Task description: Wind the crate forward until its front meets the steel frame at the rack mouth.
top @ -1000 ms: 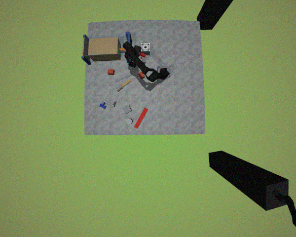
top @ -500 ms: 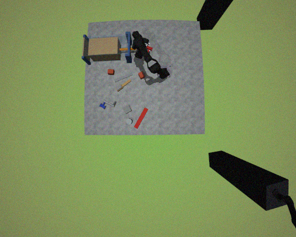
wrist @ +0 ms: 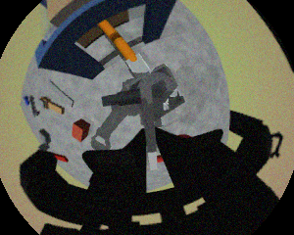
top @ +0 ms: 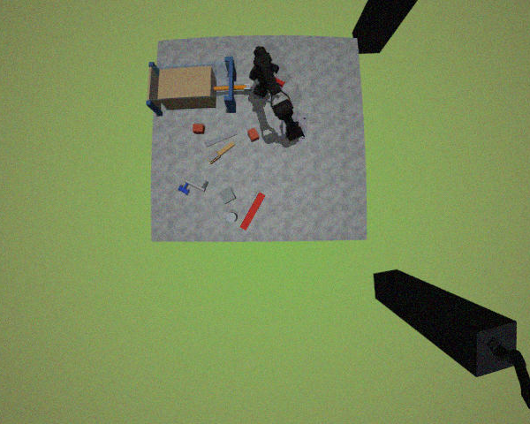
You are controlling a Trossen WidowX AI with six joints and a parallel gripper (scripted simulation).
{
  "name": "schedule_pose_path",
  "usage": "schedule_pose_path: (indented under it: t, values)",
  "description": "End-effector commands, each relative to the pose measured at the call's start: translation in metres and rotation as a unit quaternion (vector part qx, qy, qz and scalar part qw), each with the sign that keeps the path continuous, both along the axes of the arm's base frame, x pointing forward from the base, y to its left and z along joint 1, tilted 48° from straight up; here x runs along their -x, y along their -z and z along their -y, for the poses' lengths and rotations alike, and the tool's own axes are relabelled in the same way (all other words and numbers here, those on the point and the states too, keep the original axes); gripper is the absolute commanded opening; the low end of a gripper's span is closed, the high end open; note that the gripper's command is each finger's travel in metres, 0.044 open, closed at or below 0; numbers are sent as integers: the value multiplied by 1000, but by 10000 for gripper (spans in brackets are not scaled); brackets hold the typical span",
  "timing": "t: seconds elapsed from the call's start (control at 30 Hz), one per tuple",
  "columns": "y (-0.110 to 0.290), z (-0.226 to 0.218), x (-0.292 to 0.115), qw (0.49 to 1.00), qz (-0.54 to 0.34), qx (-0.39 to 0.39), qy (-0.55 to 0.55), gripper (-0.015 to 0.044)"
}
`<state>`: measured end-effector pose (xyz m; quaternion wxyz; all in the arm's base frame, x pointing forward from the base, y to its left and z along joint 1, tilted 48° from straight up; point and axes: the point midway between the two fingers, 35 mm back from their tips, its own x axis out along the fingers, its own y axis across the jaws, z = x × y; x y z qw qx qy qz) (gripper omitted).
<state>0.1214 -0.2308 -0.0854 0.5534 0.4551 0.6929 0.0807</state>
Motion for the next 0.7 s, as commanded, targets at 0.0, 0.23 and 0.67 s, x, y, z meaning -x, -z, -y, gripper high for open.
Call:
schedule_pose_path:
  t: [0.0,0.23,0.67]
  values:
    - [-2,1,-3,1000,-5,15,-7,0]
    - [-2,1,-3,997,-28,68,-29,0]
    - [-2,1,-3,983,-66,157,-66,0]
